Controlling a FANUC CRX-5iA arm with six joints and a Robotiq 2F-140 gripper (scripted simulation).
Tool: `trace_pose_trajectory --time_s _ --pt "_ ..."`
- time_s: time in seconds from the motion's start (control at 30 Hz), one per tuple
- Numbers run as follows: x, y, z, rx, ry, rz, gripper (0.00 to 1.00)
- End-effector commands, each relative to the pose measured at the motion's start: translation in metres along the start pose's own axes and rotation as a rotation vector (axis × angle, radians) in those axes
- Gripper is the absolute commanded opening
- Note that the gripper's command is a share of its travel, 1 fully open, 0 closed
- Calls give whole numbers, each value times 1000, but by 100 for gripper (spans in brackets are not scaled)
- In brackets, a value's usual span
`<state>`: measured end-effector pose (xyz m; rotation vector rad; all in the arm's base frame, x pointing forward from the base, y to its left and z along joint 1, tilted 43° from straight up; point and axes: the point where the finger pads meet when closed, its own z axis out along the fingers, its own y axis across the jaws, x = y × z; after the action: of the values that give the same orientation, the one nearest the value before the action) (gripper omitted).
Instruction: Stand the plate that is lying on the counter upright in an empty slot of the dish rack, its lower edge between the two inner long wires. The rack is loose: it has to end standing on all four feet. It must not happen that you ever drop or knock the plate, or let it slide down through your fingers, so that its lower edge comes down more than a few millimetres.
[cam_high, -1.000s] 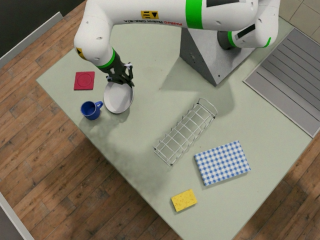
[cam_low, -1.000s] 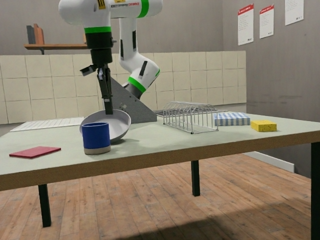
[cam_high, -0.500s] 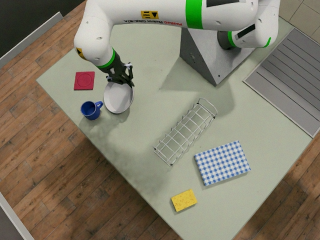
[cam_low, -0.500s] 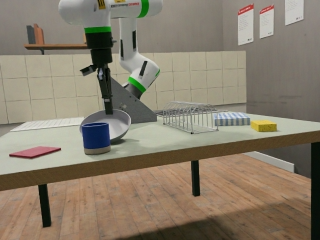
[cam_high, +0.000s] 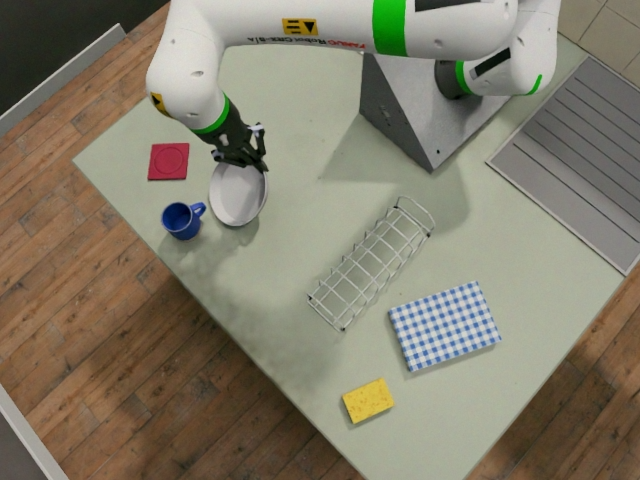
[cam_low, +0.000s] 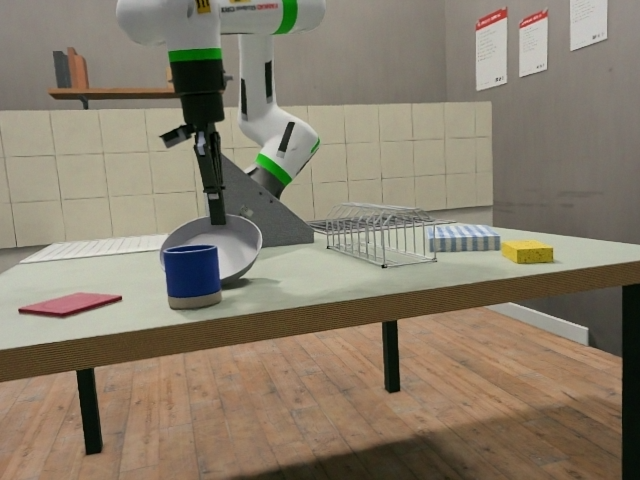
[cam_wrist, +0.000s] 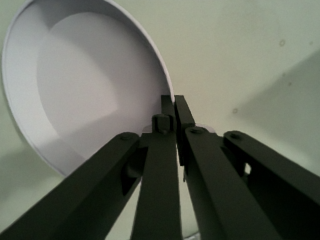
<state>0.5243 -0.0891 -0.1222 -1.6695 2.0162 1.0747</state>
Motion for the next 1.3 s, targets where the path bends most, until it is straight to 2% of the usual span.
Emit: trace_pose_trajectory --time_s 0.0,0.3,1.27 --pt "0 1 -7 2 0 0 10" --pt "0 4 -22 2 0 0 10" --pt "0 21 -101 2 0 0 10"
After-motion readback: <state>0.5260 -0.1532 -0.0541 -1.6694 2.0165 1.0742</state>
